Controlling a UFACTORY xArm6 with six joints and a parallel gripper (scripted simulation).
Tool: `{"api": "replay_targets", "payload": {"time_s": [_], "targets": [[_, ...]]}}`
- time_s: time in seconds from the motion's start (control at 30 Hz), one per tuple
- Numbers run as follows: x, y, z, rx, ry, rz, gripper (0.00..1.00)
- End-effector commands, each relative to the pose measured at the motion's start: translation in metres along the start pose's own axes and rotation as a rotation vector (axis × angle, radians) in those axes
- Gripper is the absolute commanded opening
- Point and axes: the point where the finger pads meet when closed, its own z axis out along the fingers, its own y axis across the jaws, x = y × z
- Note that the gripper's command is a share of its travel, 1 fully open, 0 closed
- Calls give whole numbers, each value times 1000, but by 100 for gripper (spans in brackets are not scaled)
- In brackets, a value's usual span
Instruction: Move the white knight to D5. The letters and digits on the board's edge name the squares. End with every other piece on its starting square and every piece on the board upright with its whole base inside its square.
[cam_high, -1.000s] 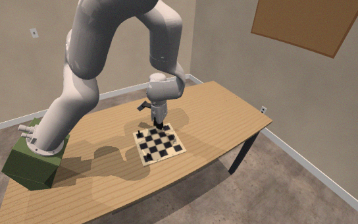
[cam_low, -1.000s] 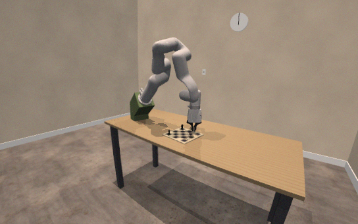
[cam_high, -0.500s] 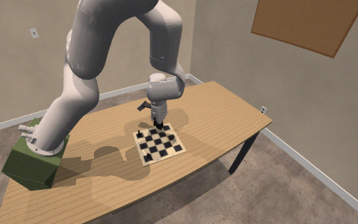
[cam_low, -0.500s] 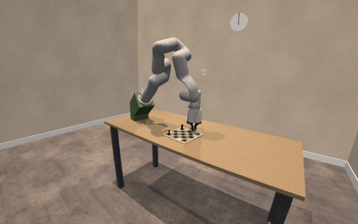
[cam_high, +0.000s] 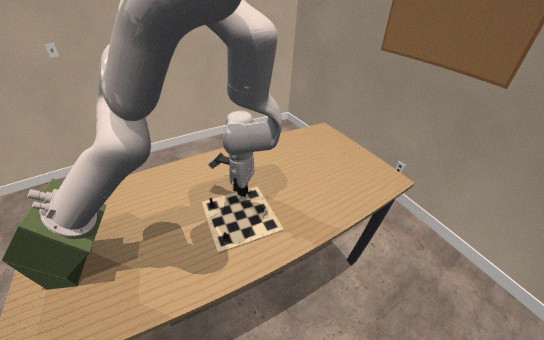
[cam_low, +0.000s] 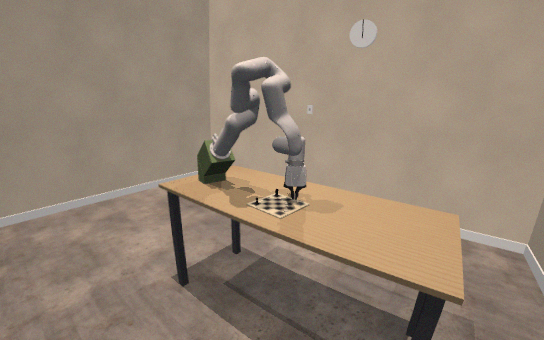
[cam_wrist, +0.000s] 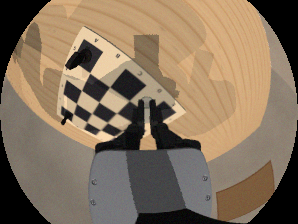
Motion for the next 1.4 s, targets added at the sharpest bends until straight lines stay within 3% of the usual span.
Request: {"api": "replay_targets", "payload": {"time_s": [0.0,1.37], "targets": [[0,1,-1,-2,-1,0,0],[0,1,3,-2,-1,0,0]]}}
